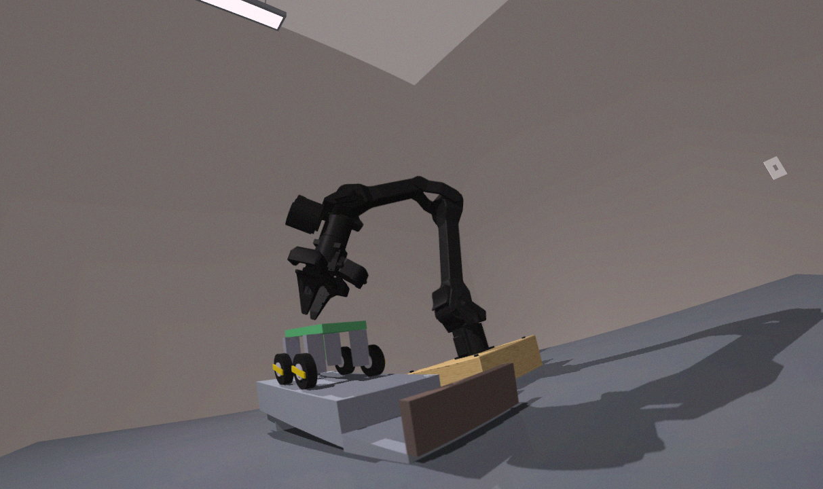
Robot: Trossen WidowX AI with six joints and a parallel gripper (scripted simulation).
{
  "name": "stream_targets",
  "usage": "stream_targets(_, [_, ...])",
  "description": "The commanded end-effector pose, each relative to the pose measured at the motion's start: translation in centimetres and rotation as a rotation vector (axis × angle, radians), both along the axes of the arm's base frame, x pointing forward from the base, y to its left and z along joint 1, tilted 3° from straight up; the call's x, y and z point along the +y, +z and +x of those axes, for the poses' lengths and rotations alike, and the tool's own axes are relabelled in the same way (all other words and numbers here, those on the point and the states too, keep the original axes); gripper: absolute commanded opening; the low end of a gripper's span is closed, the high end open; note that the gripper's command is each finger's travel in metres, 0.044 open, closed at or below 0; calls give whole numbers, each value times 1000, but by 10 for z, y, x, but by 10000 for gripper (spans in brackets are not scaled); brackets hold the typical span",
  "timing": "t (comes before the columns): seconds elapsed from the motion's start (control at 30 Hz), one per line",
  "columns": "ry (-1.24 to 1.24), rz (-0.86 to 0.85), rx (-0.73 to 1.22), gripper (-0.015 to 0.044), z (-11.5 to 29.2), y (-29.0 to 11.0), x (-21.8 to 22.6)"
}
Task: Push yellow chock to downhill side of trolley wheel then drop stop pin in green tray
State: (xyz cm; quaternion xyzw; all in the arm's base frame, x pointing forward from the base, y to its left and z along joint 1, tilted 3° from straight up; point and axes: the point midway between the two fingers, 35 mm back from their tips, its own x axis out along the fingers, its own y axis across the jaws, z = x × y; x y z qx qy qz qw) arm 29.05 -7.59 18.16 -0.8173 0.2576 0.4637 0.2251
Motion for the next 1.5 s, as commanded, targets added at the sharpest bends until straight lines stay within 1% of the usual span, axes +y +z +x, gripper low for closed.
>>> stream_targets(0.0, [-106, 62, 110, 190, -27, -24, -21])
stream_targets(0.23, [-264, 169, 251, 190, -71, -49, -44])
stream_targets(0.43, [-386, 266, 346, 190, -105, -65, -52])
stream_targets(0.7, [-389, 270, 349, 190, -106, -66, -53])
stream_targets(1.2, [-389, 269, 349, 190, -104, -108, -55])
stream_targets(1.47, [-389, 269, 349, 190, -103, -114, -55])
